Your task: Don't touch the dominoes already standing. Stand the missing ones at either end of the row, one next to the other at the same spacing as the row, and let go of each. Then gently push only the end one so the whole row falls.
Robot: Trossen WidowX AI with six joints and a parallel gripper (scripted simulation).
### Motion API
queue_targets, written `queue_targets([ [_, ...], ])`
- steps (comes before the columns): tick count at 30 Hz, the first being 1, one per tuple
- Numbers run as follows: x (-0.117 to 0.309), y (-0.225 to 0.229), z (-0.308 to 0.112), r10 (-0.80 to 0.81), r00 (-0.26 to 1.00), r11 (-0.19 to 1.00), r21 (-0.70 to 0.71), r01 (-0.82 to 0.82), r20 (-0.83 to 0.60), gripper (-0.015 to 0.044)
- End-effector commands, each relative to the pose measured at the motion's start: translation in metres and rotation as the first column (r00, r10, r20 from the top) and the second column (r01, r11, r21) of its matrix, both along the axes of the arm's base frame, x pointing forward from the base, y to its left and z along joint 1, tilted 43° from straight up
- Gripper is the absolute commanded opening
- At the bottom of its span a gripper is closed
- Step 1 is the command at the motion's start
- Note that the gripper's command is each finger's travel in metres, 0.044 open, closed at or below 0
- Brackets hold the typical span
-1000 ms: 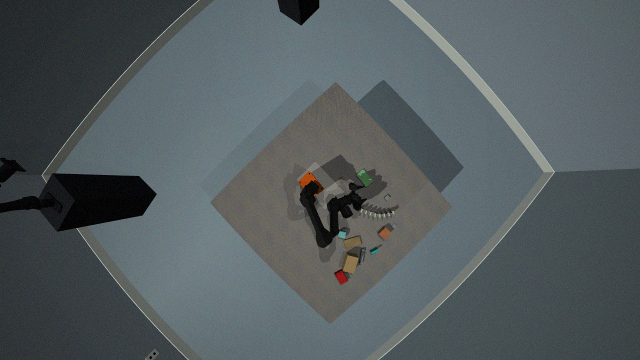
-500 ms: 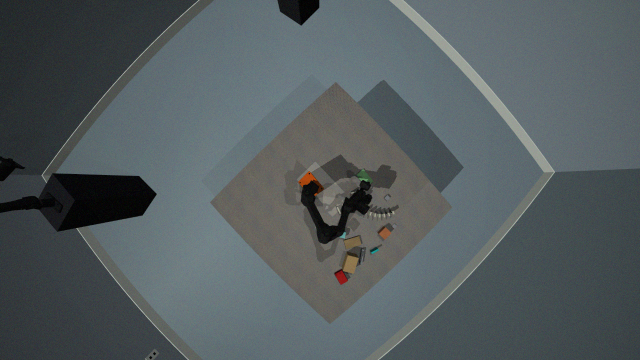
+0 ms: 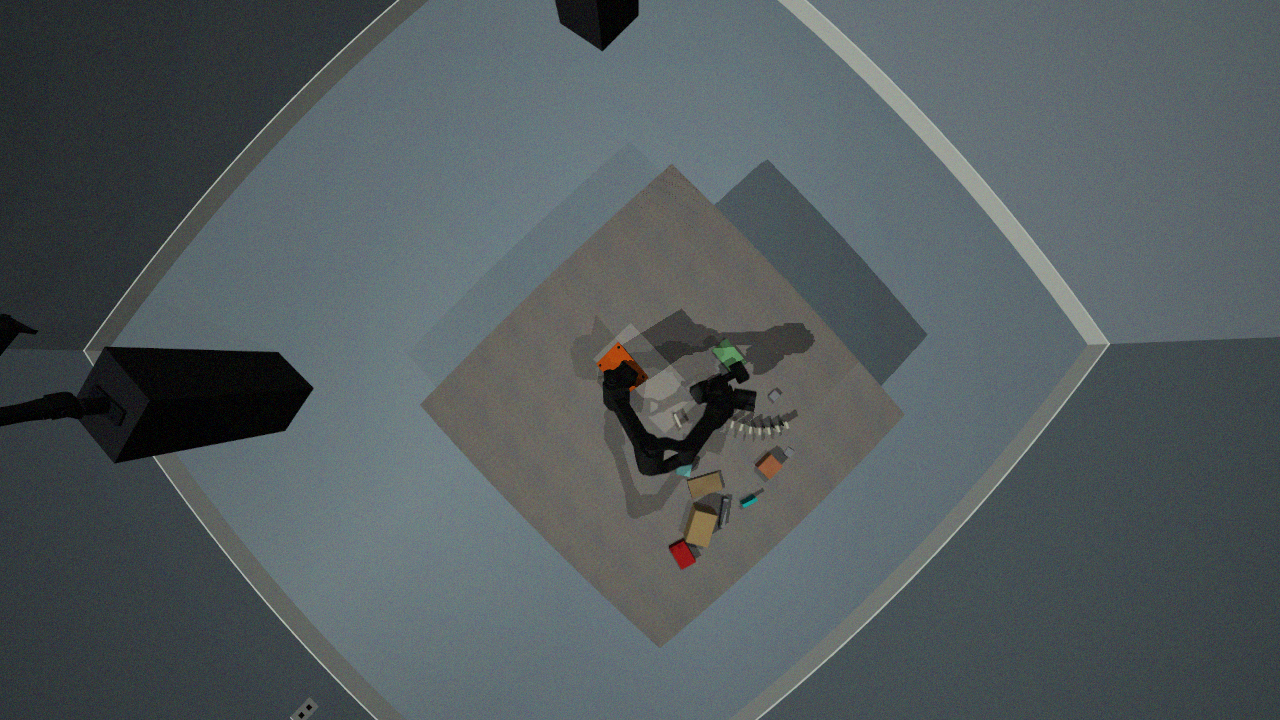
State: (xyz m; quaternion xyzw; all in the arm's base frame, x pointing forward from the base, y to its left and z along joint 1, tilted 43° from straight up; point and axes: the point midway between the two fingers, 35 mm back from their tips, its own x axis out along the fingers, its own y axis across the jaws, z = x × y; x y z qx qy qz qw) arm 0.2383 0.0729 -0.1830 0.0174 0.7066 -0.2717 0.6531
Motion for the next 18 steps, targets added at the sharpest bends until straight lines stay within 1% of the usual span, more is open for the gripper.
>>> queue_targets([
  [1, -0.002, -0.001, 0.059, -0.24, 0.947, 0.872, -0.381, 0.307, 0.215, 0.044],
  [14, -0.002, -0.001, 0.059, -0.24, 0.947, 0.872, -0.381, 0.307, 0.215, 0.044],
  [16, -0.003, -0.006, 0.053, -0.239, 0.947, 0.872, -0.381, 0.306, 0.214, 0.044],
  [18, -0.005, -0.019, 0.038, -0.236, 0.948, 0.873, -0.381, 0.303, 0.212, 0.044],
])
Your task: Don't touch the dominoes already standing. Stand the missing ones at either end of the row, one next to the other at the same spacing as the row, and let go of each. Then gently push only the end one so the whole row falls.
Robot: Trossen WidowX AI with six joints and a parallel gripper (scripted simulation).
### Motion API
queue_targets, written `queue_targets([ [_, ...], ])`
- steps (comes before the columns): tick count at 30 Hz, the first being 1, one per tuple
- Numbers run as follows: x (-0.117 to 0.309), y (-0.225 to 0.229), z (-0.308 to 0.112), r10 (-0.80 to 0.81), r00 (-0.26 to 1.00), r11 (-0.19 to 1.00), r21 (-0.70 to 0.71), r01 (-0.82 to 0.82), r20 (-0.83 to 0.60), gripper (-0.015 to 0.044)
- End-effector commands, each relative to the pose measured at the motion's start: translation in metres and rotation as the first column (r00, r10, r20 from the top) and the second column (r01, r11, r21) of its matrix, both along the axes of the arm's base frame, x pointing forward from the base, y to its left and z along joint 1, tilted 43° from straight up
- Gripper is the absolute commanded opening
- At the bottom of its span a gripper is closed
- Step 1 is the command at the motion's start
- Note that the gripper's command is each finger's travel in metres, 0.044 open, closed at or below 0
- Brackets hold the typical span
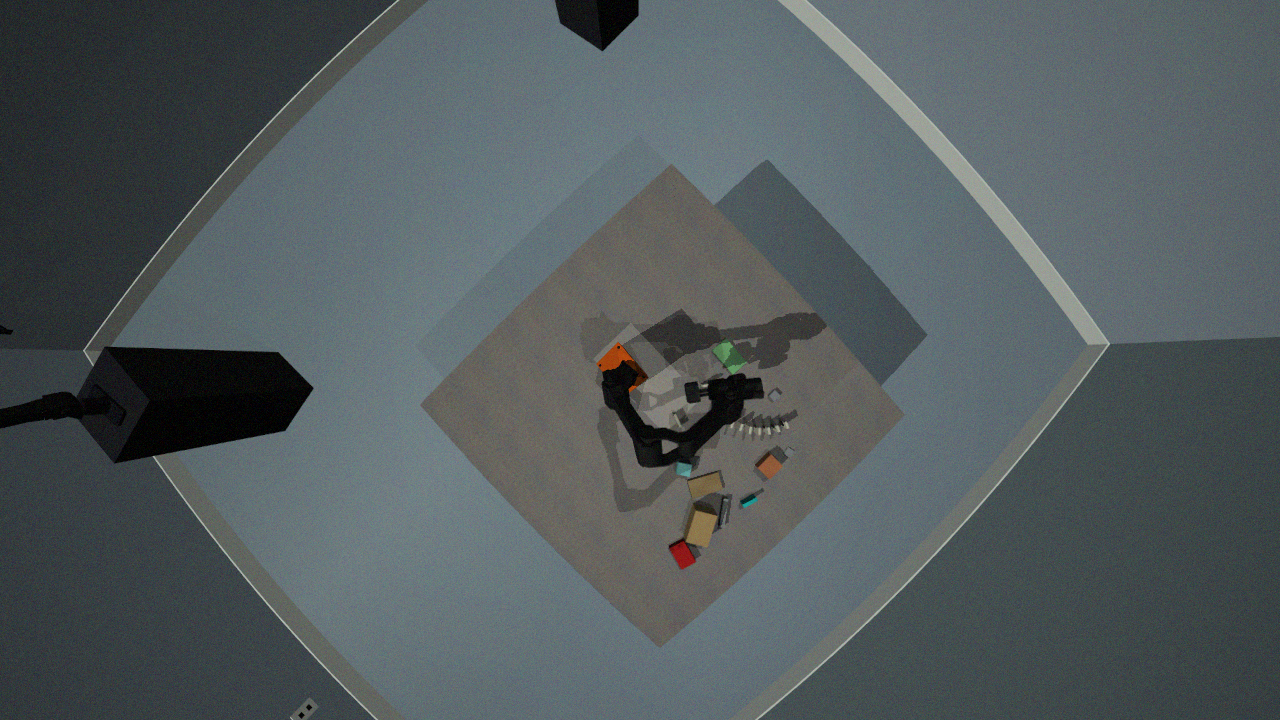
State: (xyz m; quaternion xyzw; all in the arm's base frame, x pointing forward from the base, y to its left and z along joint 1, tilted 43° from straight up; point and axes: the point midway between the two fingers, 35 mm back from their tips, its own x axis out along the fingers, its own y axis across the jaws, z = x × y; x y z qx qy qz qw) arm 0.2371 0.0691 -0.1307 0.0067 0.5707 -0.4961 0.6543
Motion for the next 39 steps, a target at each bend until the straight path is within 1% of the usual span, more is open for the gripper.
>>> queue_targets([
  [1, -0.005, -0.023, -0.023, 0.002, 1.0, 1.0, -0.013, -0.002, -0.01, 0.044],
  [4, -0.011, -0.039, -0.041, 0.005, 1.0, 1.0, -0.015, -0.005, -0.013, 0.044],
  [19, -0.014, -0.051, -0.053, 0.005, 1.0, 1.0, -0.016, -0.005, -0.013, 0.044],
  [31, -0.014, -0.051, -0.053, 0.005, 1.0, 1.0, -0.016, -0.005, -0.013, 0.0125],
  [32, -0.014, -0.051, -0.053, 0.005, 1.0, 1.0, -0.016, -0.005, -0.013, 0.0107],
  [39, -0.014, -0.051, -0.053, 0.005, 1.0, 1.0, -0.016, -0.005, -0.013, 0.0107],
])
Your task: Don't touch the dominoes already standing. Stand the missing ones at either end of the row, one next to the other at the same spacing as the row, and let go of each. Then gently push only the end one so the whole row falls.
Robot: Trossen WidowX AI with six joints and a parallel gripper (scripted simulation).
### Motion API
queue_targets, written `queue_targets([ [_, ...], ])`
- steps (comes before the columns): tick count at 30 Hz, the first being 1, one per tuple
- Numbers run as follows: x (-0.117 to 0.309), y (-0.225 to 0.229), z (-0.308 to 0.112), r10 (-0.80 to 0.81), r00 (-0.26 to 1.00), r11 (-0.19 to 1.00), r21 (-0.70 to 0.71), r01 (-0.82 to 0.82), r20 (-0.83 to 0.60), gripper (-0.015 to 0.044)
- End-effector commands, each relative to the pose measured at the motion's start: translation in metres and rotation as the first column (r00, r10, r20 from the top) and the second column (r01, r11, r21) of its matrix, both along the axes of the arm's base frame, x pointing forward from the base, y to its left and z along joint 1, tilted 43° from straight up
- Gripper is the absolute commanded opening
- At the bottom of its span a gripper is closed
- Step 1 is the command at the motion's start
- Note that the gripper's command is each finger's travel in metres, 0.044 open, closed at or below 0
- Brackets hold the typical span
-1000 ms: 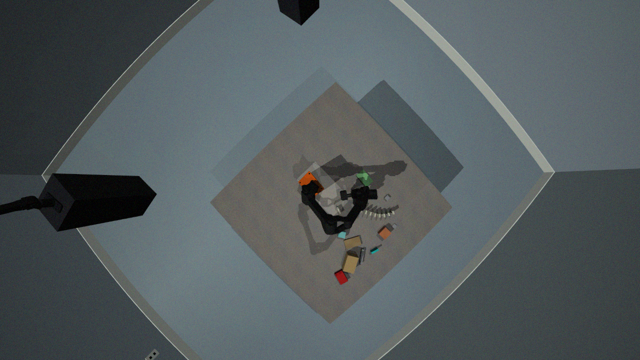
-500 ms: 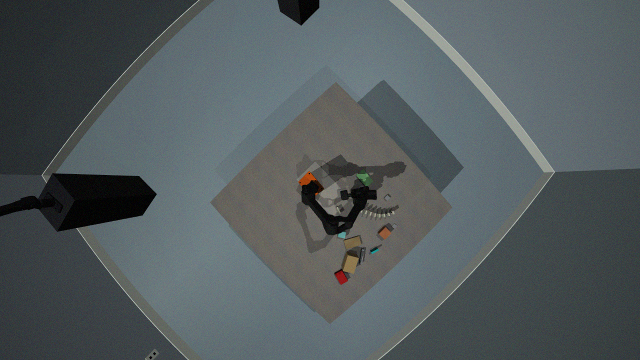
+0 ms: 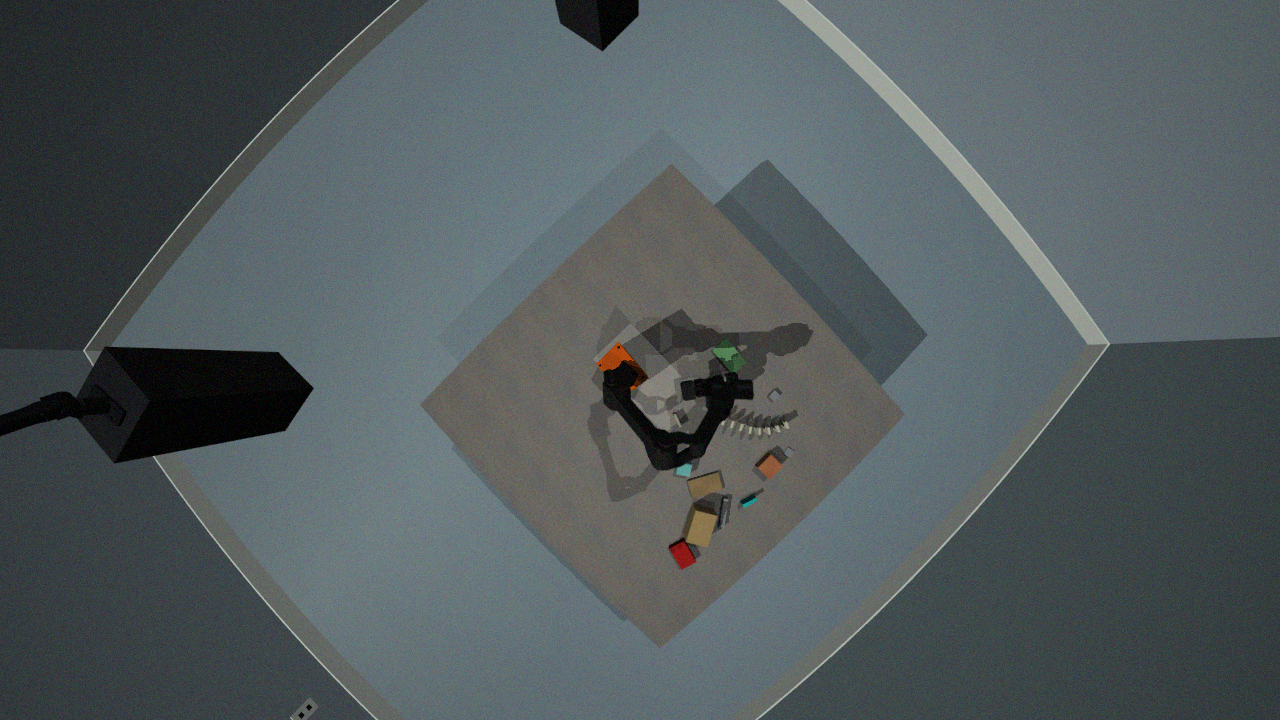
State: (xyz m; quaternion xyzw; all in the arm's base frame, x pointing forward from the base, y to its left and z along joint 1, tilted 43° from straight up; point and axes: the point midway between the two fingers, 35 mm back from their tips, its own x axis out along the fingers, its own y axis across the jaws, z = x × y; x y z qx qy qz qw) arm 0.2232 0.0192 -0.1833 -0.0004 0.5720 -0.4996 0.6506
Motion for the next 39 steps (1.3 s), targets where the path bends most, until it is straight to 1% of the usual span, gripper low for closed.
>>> queue_targets([
  [1, 0.0, -0.001, 0.0, 0.005, 1.0, 1.0, -0.004, -0.005, 0.0, 0.0107],
  [3, 0.001, 0.001, 0.002, 0.005, 1.0, 1.0, -0.003, -0.005, 0.0, 0.0107],
  [5, 0.008, 0.016, 0.015, 0.005, 1.0, 1.0, 0.001, -0.005, 0.001, 0.0107],
  [9, 0.021, 0.063, 0.065, 0.003, 1.0, 1.0, 0.007, -0.003, 0.0, 0.0107],
  [12, 0.021, 0.087, 0.096, 0.0, 1.0, 1.0, 0.006, 0.0, -0.001, 0.0107],
  [19, 0.022, 0.09, 0.101, 0.01, 1.0, 1.0, 0.008, -0.009, -0.009, 0.0107],
  [20, 0.025, 0.088, 0.102, 0.038, 0.999, 0.999, 0.015, -0.038, -0.033, 0.0107],
  [22, 0.038, 0.082, 0.106, 0.145, 0.982, 0.989, 0.046, -0.14, -0.119, 0.0107],
  [24, 0.052, 0.074, 0.111, 0.262, 0.942, 0.965, 0.089, -0.248, -0.208, 0.0107],
  [27, 0.073, 0.06, 0.119, 0.427, 0.842, 0.904, 0.167, -0.393, -0.329, 0.0107],
  [32, 0.104, 0.033, 0.135, 0.655, 0.583, 0.751, 0.33, -0.572, -0.482, 0.0107],
  [34, 0.112, 0.025, 0.139, 0.7, 0.5, 0.704, 0.376, -0.602, -0.51, 0.0107],
  [39, 0.113, 0.024, 0.14, 0.705, 0.489, 0.698, 0.382, -0.606, -0.513, 0.0107],
])
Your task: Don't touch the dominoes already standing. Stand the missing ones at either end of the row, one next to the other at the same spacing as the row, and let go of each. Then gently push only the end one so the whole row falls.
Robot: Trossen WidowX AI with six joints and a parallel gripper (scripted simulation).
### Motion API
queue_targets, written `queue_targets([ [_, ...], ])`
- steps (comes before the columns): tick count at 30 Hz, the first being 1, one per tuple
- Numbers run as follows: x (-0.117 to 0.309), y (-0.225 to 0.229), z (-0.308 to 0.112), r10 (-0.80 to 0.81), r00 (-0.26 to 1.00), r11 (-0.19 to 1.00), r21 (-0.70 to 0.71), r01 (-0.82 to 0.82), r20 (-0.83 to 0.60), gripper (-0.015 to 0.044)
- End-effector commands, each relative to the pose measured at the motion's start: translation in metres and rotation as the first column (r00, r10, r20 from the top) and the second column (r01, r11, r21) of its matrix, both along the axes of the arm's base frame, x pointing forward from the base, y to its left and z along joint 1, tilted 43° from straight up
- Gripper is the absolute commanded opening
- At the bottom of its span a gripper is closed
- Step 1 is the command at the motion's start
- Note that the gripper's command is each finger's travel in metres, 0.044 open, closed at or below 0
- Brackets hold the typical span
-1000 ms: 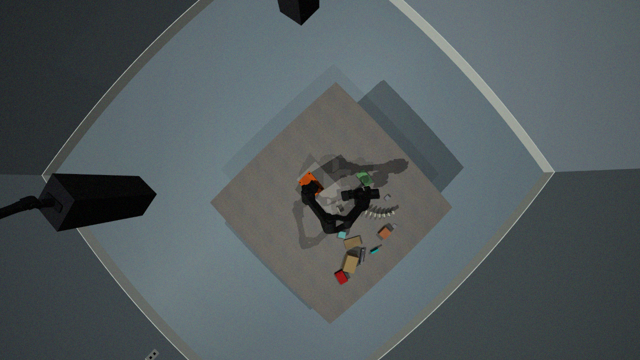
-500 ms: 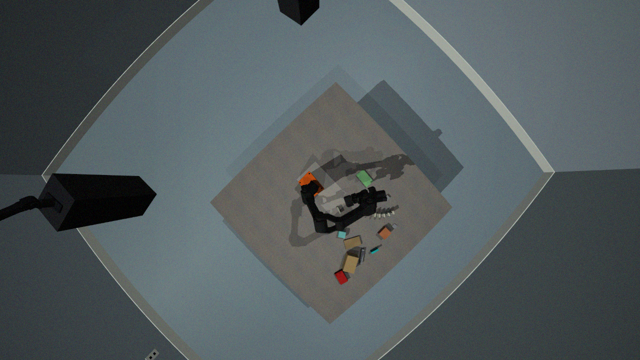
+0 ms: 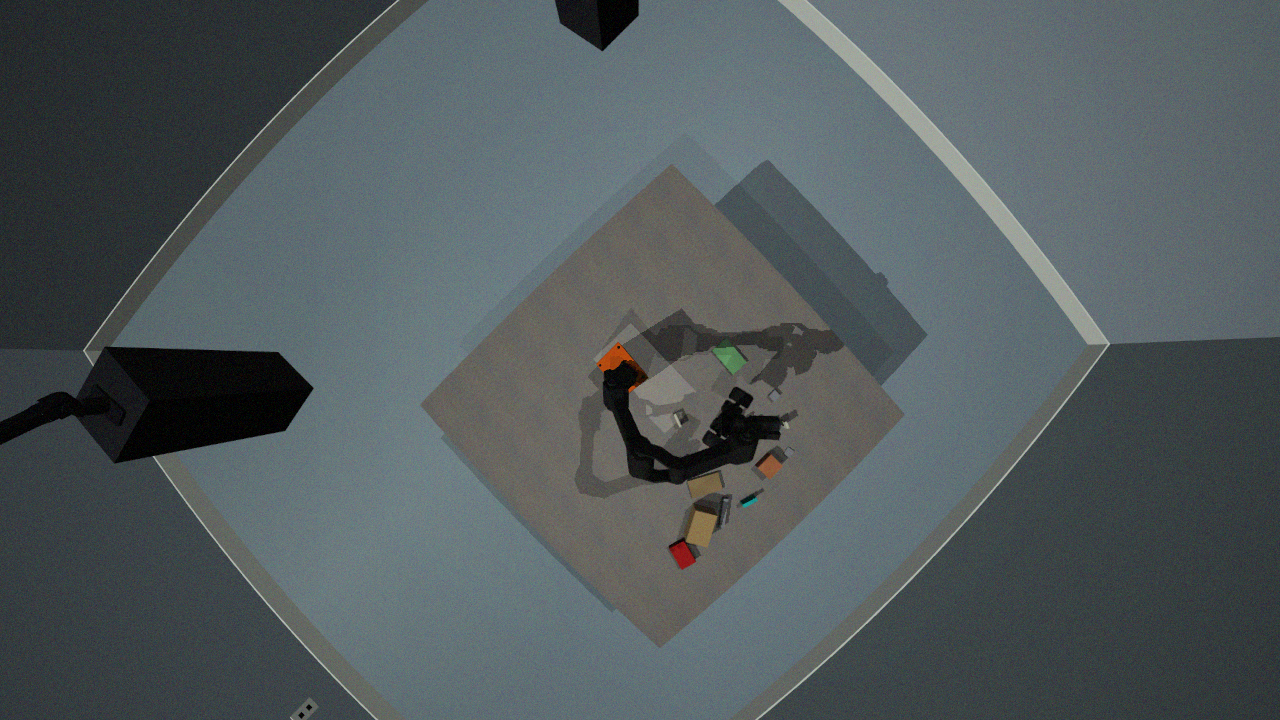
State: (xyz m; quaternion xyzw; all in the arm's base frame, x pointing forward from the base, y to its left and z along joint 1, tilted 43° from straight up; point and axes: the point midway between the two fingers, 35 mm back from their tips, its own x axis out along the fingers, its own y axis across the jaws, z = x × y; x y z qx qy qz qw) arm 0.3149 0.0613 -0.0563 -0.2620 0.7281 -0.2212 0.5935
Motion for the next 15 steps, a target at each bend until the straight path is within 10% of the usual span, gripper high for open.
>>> queue_targets([
  [1, 0.021, -0.019, 0.013, 0.182, 0.973, 0.983, 0.037, -0.179, -0.141, 0.0107],
  [15, 0.021, -0.04, -0.014, 0.183, 0.973, 0.983, 0.039, -0.18, -0.14, 0.0107],
])
